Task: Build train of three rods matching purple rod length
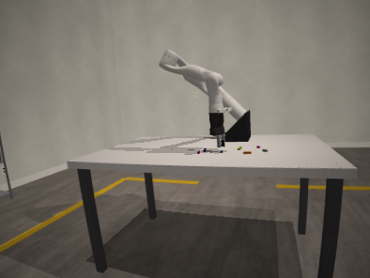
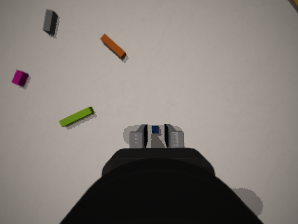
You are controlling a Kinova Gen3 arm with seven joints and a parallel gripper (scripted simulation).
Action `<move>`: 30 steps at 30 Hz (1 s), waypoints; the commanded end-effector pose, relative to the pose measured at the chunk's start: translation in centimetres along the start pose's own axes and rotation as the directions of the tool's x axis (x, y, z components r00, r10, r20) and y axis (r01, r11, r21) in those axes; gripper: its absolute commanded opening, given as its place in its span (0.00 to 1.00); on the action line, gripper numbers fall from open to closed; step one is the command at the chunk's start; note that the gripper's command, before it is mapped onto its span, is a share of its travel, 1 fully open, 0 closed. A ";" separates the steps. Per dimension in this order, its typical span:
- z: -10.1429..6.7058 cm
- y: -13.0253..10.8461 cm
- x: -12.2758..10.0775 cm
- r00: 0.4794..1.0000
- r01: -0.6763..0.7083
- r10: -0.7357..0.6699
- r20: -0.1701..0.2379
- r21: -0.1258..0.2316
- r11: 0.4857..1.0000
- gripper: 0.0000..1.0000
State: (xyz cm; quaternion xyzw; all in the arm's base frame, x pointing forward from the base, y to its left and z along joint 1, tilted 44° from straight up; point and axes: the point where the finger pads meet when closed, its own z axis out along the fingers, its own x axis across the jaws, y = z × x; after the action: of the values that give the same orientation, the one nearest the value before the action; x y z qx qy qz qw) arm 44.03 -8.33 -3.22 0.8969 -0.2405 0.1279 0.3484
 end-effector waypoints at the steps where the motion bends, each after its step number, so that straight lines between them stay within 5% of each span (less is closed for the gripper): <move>1: 0.3 0.0 -0.1 1.000 0.001 -0.001 0.002 -0.001 1.000 0.54; 30: 1.2 0.0 -0.1 1.000 0.001 -0.001 0.002 -0.001 1.000 0.54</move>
State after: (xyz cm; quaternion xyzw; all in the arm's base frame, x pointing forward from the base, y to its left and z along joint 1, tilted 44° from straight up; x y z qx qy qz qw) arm 43.98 -9.17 -4.13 0.8968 -0.2407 0.1262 0.3492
